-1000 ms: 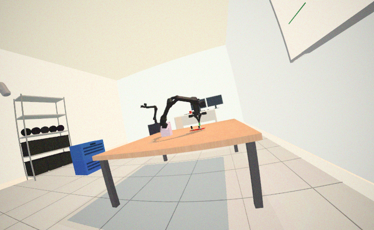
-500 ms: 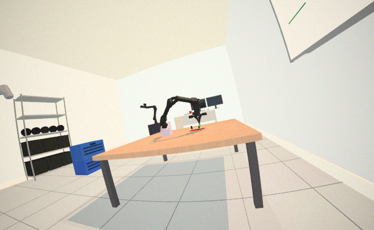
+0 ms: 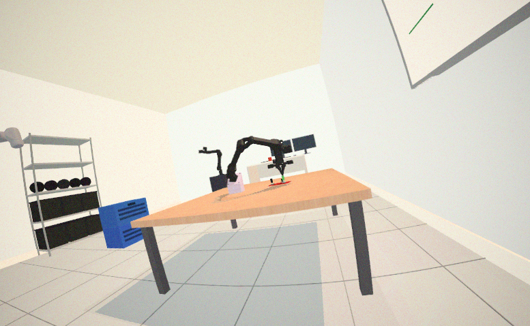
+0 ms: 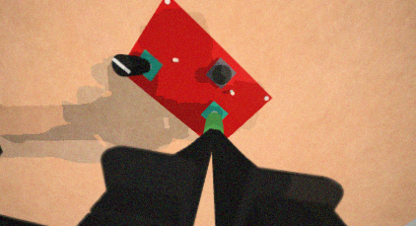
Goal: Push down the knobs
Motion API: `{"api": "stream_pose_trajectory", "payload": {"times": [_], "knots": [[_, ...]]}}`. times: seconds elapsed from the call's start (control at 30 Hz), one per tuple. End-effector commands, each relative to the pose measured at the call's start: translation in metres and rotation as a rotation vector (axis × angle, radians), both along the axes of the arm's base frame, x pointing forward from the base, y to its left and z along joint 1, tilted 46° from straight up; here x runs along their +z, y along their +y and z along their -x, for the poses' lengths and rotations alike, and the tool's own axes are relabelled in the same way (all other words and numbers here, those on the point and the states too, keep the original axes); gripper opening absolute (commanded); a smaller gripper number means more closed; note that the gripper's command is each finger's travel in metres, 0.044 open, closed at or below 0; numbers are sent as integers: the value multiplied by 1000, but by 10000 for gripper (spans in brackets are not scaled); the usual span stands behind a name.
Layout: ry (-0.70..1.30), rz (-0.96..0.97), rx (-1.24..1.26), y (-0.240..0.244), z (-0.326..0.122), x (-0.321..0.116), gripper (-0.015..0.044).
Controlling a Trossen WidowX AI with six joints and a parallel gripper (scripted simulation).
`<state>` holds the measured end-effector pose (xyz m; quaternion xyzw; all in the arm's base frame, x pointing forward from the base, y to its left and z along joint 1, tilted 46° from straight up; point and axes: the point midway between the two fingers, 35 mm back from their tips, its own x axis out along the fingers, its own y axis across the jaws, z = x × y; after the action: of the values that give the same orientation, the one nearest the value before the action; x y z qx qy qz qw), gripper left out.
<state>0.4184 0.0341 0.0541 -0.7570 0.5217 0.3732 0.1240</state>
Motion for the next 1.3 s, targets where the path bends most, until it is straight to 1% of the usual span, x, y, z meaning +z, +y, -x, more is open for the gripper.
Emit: {"api": "stream_pose_trajectory", "payload": {"times": [0.0, 1.27], "knots": [[-2, 2, -3, -3, -1, -1, 0], [-2, 3, -3, -6, -2, -4, 0]]}}
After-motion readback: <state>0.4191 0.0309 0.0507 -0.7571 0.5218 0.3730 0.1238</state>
